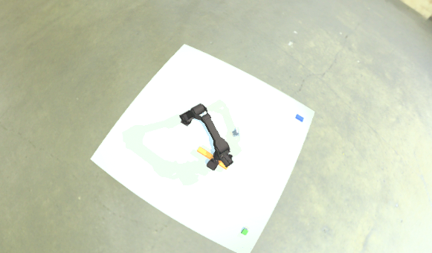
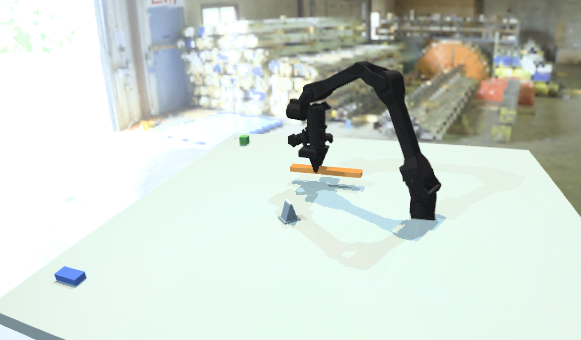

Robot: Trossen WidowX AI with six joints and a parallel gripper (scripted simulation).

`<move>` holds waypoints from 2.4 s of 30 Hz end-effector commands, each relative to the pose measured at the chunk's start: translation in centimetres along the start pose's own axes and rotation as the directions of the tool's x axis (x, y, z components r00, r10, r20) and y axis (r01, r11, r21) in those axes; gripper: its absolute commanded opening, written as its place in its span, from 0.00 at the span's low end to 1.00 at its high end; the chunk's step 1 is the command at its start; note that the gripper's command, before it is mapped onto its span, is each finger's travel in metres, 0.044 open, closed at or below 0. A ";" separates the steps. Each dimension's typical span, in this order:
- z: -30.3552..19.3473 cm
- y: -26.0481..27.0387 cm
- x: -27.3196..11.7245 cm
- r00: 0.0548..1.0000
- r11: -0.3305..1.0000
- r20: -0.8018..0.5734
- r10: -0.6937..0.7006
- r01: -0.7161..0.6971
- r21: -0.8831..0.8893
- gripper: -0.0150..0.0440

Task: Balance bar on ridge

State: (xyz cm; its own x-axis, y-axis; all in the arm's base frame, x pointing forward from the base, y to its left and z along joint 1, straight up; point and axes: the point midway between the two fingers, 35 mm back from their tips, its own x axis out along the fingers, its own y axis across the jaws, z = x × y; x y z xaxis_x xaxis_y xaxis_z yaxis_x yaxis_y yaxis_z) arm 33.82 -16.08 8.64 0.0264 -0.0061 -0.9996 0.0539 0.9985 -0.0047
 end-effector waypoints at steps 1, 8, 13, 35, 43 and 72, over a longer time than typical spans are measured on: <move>0.1 -0.1 -1.4 1.000 1.000 0.007 -0.006 0.006 0.001 0.25; 0.1 -0.1 -3.2 1.000 1.000 0.007 -0.007 0.007 0.002 0.25; 0.0 0.0 -4.5 1.000 1.000 0.007 -0.008 0.008 0.002 0.25; 1.3 3.7 -6.8 1.000 0.993 0.009 -0.006 0.007 -0.121 0.25; 2.3 6.6 -6.8 1.000 0.977 0.010 -0.003 0.005 -0.213 0.25; 3.8 17.6 -6.9 1.000 0.858 0.011 0.008 -0.001 -0.514 0.25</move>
State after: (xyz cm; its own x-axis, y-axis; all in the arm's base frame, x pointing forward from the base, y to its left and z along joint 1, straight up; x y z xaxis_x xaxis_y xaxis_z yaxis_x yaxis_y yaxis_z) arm 38.30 0.24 15.34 0.0324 0.0048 -0.9995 -0.4348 0.9005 -0.0097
